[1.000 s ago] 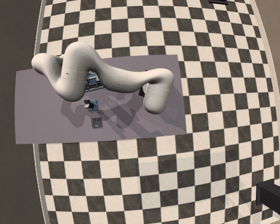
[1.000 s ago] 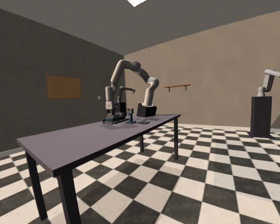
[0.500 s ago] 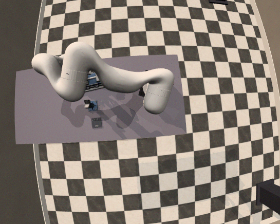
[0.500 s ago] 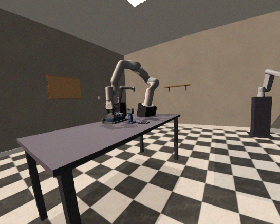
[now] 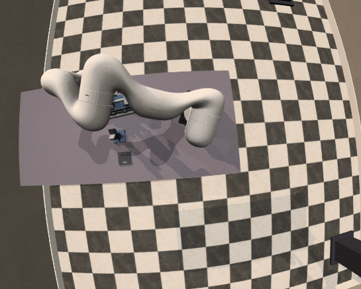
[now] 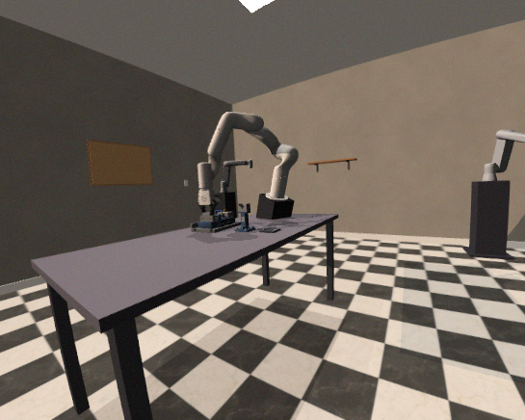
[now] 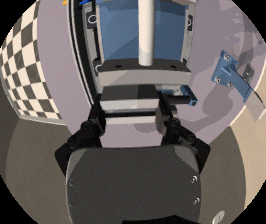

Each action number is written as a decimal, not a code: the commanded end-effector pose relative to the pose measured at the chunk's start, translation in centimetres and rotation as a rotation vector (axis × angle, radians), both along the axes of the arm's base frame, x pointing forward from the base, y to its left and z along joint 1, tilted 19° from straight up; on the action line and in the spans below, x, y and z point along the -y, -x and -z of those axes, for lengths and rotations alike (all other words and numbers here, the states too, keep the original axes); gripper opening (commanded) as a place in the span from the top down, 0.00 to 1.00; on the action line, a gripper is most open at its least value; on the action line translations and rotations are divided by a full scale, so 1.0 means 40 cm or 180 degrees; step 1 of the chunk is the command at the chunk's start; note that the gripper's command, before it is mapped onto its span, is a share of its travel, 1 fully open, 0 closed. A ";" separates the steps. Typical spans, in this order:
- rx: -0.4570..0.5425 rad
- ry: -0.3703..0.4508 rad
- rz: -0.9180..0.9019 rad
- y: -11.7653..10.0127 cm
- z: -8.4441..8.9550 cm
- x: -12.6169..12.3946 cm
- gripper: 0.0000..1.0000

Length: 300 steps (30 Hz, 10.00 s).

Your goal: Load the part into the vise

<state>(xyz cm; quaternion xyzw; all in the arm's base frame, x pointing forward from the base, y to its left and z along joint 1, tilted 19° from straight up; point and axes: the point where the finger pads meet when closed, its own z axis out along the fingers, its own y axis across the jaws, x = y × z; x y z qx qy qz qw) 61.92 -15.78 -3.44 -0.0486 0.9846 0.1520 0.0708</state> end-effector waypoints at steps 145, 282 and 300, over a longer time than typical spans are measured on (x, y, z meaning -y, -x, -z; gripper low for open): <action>0.0006 0.0002 0.0001 -0.006 -0.014 0.005 0.19; 0.0006 0.0002 0.0001 0.002 -0.129 0.161 1.00; 0.0006 0.0002 0.0001 -0.005 -0.077 0.144 1.00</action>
